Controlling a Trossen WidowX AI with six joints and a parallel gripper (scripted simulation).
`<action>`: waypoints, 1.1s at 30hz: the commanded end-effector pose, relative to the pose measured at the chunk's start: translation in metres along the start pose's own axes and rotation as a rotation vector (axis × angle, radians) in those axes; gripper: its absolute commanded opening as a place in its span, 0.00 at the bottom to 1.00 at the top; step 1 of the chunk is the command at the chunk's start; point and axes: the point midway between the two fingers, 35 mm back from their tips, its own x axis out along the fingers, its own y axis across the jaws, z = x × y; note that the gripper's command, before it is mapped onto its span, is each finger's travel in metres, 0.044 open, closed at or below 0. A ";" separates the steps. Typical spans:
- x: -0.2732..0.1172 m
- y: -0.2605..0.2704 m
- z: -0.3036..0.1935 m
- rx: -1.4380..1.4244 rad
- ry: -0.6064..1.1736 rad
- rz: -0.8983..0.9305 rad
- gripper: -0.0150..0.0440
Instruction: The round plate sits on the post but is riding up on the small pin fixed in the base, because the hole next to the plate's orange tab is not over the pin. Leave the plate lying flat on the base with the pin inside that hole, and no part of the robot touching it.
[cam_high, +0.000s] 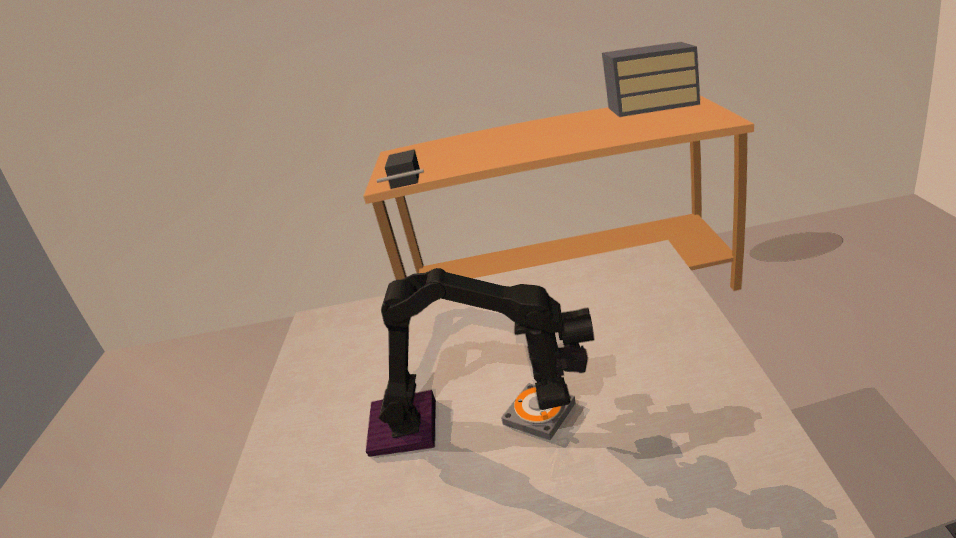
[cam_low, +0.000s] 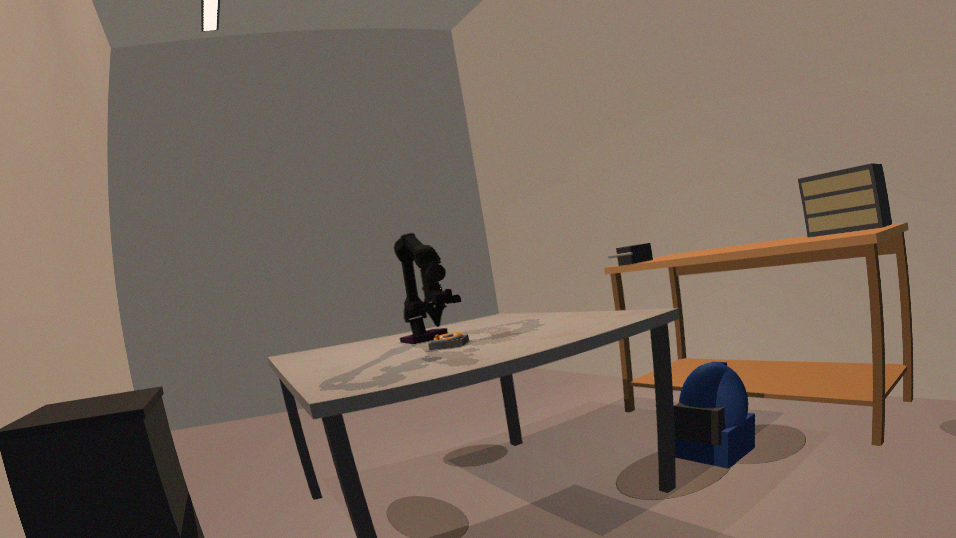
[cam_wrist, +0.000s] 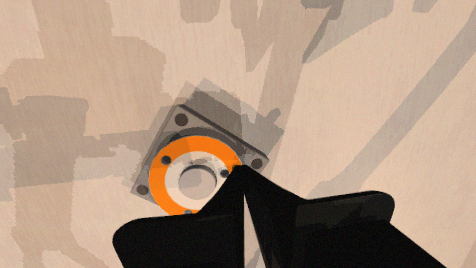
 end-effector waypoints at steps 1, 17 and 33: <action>0.023 0.001 -0.004 -0.006 0.022 0.008 0.25; 0.037 -0.001 -0.014 -0.006 0.023 0.008 0.25; 0.038 -0.005 -0.025 -0.006 0.024 0.007 0.25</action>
